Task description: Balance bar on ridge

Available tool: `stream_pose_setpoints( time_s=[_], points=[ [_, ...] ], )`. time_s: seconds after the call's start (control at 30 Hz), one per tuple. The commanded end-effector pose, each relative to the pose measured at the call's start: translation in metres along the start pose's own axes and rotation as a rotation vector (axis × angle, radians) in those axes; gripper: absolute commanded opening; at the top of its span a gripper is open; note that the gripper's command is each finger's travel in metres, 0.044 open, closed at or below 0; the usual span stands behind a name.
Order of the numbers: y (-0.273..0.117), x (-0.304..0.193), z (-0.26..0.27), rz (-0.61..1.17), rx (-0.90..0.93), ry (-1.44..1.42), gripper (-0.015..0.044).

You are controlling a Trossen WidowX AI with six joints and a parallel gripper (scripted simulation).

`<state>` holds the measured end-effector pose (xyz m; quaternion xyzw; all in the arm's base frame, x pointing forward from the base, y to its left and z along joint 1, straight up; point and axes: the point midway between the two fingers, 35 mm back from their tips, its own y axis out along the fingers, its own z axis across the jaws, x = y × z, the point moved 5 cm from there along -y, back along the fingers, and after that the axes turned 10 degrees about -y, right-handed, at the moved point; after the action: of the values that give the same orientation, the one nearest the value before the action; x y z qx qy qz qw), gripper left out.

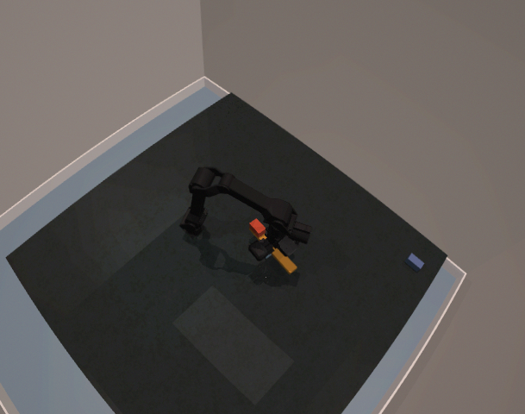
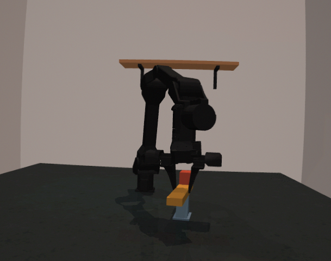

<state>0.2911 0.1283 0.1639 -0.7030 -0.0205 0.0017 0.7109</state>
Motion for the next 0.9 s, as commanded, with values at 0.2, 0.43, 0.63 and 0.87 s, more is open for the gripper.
stream_pose_setpoints(
  time_s=[0.2, 0.43, 0.63, 0.87],
  points=[
    [0.0016, 0.0000, -0.0001, 0.000, 0.000, -0.001, 0.0000],
    [0.0023, -0.0001, -0.0001, 0.000, 0.000, -0.001, 0.0000],
    [0.0027, -0.0001, -0.0001, 0.000, 0.000, -0.001, 0.0000],
    [0.0033, 0.0000, -0.0002, 0.000, 0.000, -0.001, 0.0000]
  ],
)
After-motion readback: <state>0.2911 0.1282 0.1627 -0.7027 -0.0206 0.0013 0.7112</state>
